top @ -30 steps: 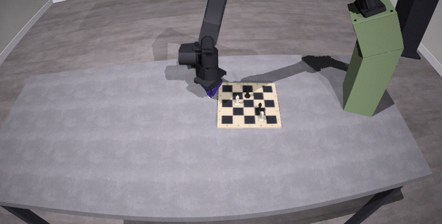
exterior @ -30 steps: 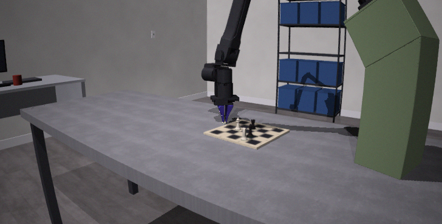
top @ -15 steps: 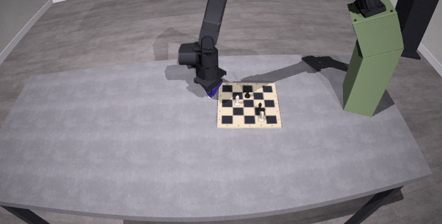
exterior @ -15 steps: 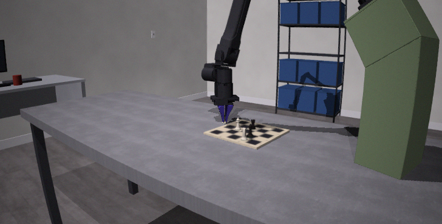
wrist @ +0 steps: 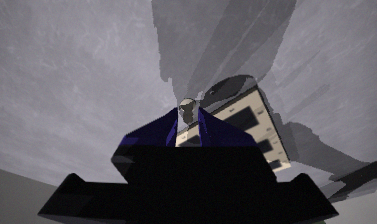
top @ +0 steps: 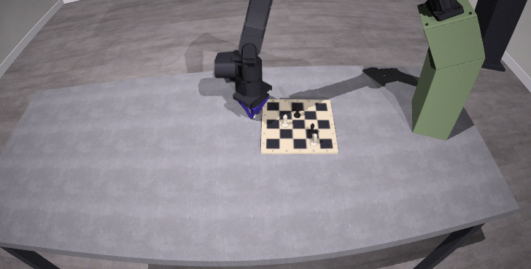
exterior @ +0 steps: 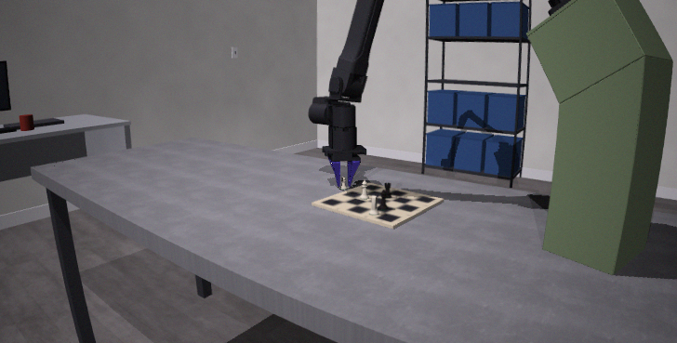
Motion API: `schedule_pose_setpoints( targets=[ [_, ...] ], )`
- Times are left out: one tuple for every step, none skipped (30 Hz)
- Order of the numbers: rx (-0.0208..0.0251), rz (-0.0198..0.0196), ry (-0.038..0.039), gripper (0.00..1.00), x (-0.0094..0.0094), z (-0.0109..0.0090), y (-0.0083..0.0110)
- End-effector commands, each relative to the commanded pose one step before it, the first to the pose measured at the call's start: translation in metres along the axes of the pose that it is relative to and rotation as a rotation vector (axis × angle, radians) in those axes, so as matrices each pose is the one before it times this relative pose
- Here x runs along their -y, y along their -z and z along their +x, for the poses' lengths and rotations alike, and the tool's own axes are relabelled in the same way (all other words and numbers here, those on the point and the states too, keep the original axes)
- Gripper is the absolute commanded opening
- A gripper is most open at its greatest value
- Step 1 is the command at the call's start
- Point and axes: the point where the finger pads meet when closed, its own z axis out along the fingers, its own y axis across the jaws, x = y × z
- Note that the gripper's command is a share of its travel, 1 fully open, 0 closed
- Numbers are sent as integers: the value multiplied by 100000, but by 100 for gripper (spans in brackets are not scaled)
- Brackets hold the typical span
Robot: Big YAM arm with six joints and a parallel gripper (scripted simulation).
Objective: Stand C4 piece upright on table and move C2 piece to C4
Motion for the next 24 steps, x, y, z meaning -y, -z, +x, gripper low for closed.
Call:
schedule_pose_setpoints(
  targets=[
    [3342, -2156, -216, 26, -864, -2215, 745],
    [0, 0, 0, 33, 0, 0, 0],
    [0, 0, -3, 33, 0, 0, 0],
    [0, 0, 0, 33, 0, 0, 0],
    [0, 0, 0, 33, 0, 0, 0],
    [0, 0, 0, 33, 0, 0, 0],
    [0, 0, 0, 33, 0, 0, 0],
    [0, 0, 0, 33, 0, 0, 0],
    [0, 0, 0, 33, 0, 0, 0],
    [0, 0, 0, 33, 0, 0, 0],
    [39, -30, -7, 33, -16, -24, 30],
    [255, -202, -46, 33, -102, -156, 199],
    [0, 0, 0, 33, 0, 0, 0],
    [0, 0, 0, 33, 0, 0, 0],
    [646, -512, -117, 33, -258, -394, 506],
    [339, -313, -56, 33, -174, -227, 553],
    [-1231, 825, 246, 33, 347, 673, 77],
    [-1039, 655, 218, 33, 303, 681, 125],
    [-43, -124, 37, 33, -158, 113, 284],
    [-53, -151, 45, 33, -192, 138, 347],
    [-63, -178, 52, 33, -224, 163, 407],
    [-71, -200, 52, 33, -251, 183, 462],
    [42, 52, -378, 33, 13, -5, 463],
    [46, 56, -3, 33, 14, -5, 500]
  ],
)
